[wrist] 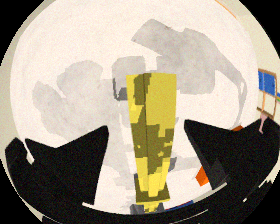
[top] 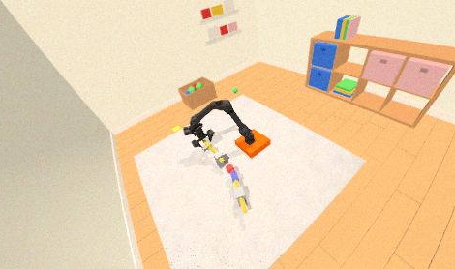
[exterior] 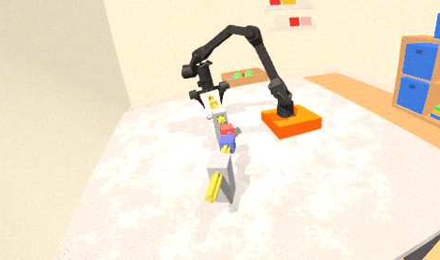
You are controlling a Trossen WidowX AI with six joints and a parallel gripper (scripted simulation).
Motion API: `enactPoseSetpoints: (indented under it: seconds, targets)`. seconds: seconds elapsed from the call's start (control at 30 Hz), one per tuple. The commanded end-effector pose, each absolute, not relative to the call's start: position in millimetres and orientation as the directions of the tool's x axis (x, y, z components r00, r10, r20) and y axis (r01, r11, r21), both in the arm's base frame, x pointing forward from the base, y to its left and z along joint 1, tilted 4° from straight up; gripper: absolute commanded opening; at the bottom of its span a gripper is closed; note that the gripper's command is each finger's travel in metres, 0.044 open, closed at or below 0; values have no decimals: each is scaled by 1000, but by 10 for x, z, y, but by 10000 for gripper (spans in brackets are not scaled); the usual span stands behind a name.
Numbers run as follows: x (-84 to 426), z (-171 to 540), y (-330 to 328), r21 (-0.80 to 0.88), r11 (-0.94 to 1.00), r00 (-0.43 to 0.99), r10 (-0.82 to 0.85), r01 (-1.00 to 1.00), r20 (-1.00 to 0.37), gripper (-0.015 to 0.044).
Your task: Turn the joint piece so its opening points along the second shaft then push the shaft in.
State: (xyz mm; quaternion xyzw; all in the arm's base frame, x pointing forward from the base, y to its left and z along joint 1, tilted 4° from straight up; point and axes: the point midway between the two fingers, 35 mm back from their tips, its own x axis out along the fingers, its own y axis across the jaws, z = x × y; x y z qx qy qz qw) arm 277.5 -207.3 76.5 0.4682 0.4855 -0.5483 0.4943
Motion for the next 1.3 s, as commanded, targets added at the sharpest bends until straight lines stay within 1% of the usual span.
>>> enactPoseSetpoints:
  seconds: [0.0,0.27,0.57,0.6,0.63,0.8,1.1,1.13,1.27]
  targets:
    - [2770,753,-2078,-73,-40,-76,-90,997,-993,309]
    - [2770,753,-2078,-73,-40,-76,-90,997,-993,102]
    - [2770,753,-2078,-73,-40,-76,-90,997,-993,102]
    - [2770,753,-2078,-73,-40,-76,-90,997,-993,76]
    - [2770,753,-2078,-73,-40,-76,-90,997,-993,69]
    - [2770,753,-2078,-73,-40,-76,-90,997,-993,67]
    - [2776,758,-2089,6,-32,3,-94,999,-996,67]
    - [2770,758,-2084,-16,-36,-19,-91,999,-996,60]
    - [2770,758,-2084,-16,-36,-19,-91,999,-996,34]
